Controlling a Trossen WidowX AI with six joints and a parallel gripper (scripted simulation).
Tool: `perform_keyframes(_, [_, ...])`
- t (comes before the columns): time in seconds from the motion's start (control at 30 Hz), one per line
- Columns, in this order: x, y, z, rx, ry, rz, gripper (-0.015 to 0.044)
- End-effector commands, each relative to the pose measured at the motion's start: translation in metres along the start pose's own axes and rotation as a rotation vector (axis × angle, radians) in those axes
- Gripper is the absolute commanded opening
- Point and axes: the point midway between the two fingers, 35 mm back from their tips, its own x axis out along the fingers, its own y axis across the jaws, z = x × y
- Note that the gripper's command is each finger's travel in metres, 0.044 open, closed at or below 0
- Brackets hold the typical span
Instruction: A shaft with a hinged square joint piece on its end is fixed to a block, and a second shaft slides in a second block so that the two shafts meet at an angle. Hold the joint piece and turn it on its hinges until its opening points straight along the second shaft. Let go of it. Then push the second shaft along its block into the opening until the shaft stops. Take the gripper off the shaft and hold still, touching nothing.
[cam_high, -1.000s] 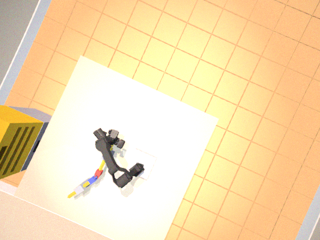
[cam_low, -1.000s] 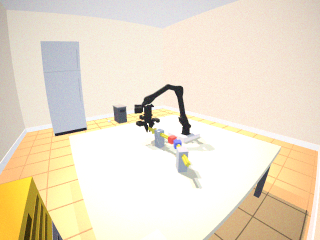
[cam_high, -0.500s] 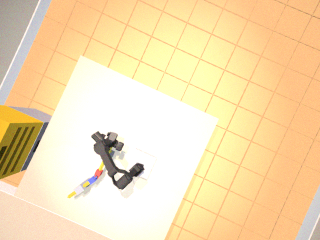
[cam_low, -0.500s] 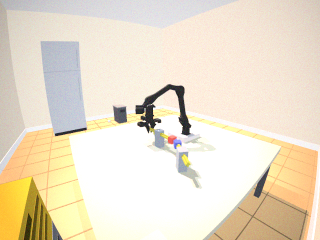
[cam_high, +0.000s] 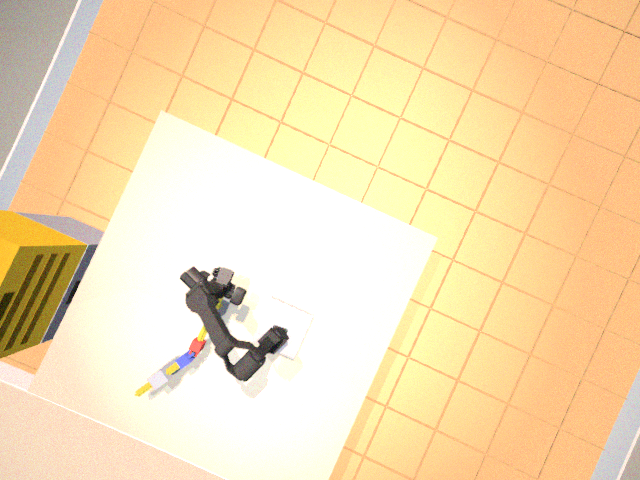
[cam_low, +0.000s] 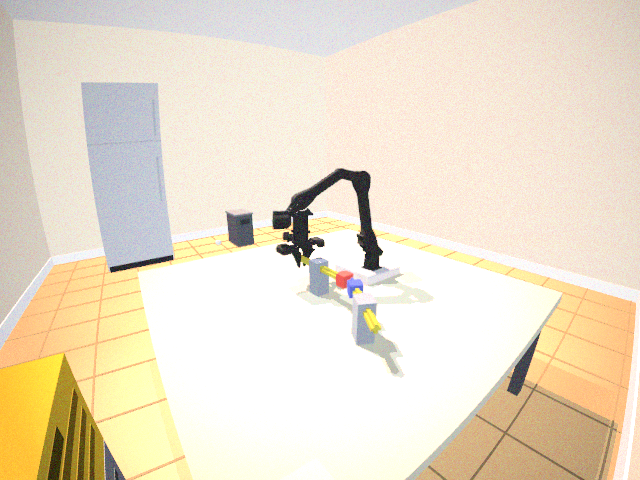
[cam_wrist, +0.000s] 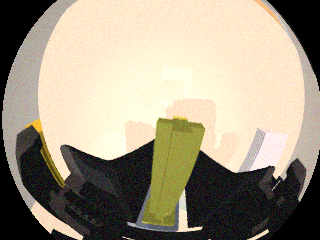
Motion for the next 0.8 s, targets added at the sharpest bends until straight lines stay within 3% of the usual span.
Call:
perform_keyframes(0.0, [0.0,0.0,0.0,0.0,0.0,0.0,0.0])
perform_keyframes(0.23, [0.0,0.0,0.0,0.0,0.0,0.0,0.0])
perform_keyframes(0.33, [0.0,0.0,0.0,0.0,0.0,0.0,0.0067])
perform_keyframes(0.5, [0.0,0.0,0.0,0.0,0.0,0.0,0.0067])
perform_keyframes(0.77, [0.0,0.0,0.0,0.0,0.0,0.0,0.0277])
